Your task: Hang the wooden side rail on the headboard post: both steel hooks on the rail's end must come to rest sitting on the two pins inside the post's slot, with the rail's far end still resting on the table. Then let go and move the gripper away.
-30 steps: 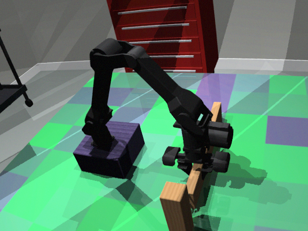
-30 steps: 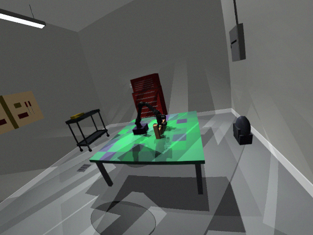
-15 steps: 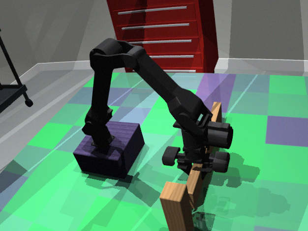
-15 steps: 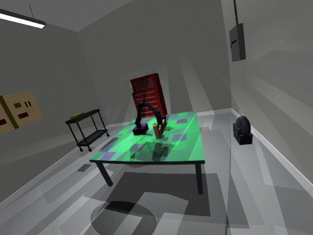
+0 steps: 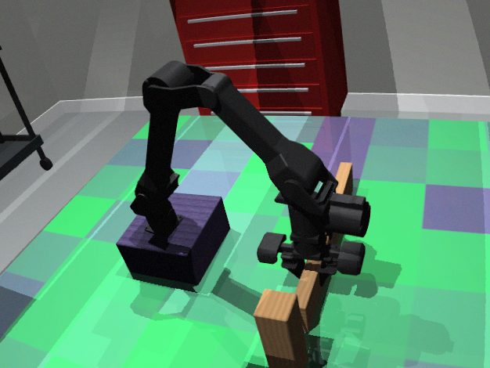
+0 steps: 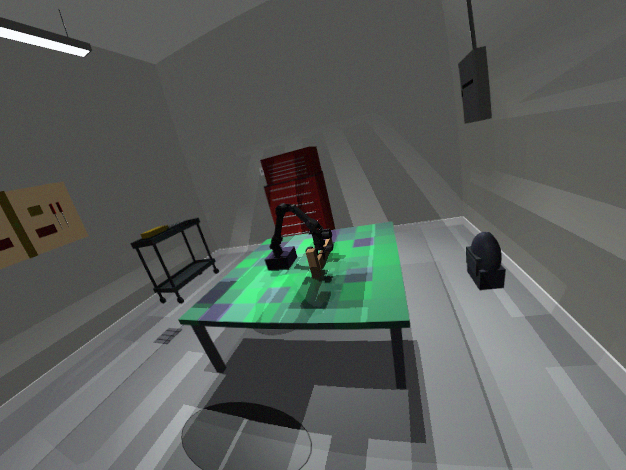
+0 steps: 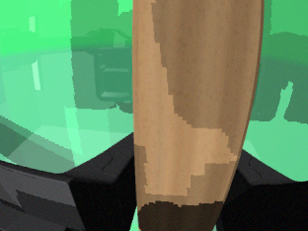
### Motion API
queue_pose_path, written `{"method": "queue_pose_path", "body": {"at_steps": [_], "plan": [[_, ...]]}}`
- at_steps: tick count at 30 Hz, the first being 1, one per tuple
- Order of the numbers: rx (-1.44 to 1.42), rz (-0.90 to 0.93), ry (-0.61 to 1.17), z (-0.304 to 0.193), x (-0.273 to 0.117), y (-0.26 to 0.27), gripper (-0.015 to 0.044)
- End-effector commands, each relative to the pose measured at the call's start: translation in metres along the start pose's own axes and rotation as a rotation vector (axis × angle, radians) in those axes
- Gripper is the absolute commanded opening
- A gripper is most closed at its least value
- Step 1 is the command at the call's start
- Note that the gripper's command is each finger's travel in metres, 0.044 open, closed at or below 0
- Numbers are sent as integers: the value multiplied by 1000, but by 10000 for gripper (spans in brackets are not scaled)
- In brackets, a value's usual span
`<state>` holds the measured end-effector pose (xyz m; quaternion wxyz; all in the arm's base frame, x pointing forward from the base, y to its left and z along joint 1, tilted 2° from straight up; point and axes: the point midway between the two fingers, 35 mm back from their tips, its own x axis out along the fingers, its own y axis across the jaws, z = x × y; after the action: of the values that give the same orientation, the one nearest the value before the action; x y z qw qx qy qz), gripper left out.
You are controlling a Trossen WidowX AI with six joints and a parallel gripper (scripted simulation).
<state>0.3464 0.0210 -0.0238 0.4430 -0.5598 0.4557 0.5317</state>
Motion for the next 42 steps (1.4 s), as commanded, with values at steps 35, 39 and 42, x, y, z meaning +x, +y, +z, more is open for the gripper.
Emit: {"method": "queue_pose_path", "body": {"at_steps": [35, 39, 42], "plan": [[0, -13, -1, 0, -11, -2, 0], [0, -13, -1, 0, -12, -2, 0], [0, -13, -1, 0, -12, -2, 0]]}}
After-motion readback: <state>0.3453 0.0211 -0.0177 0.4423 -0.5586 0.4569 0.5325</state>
